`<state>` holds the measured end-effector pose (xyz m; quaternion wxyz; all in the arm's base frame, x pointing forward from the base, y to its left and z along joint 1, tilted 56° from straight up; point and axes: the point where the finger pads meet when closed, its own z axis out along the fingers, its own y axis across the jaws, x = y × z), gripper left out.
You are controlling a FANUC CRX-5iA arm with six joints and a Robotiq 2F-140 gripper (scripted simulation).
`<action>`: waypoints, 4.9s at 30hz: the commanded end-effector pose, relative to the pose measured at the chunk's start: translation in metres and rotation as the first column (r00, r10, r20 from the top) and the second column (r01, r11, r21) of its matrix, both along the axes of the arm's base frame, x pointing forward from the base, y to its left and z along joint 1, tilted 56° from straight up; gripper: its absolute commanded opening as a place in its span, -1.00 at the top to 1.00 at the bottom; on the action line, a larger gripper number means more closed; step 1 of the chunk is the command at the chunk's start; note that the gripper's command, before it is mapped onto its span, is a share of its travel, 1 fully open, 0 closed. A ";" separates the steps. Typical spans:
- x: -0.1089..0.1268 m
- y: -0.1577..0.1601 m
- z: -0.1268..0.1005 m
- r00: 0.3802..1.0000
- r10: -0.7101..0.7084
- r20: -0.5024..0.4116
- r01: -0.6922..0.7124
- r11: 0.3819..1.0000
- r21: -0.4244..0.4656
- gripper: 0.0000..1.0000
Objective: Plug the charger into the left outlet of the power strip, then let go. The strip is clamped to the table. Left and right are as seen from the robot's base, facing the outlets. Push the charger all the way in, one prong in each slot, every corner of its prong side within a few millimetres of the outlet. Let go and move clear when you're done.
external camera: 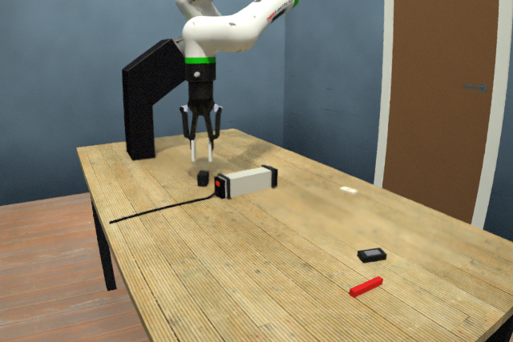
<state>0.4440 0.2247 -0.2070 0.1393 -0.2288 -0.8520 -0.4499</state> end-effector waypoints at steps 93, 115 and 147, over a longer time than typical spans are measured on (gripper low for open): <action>-0.002 0.066 -0.044 1.000 -0.001 0.001 0.001 1.000 -0.001 0.25; -0.002 0.066 -0.044 1.000 -0.001 0.001 0.001 1.000 -0.001 0.25; -0.002 0.066 -0.044 1.000 -0.001 0.001 0.001 1.000 -0.001 0.80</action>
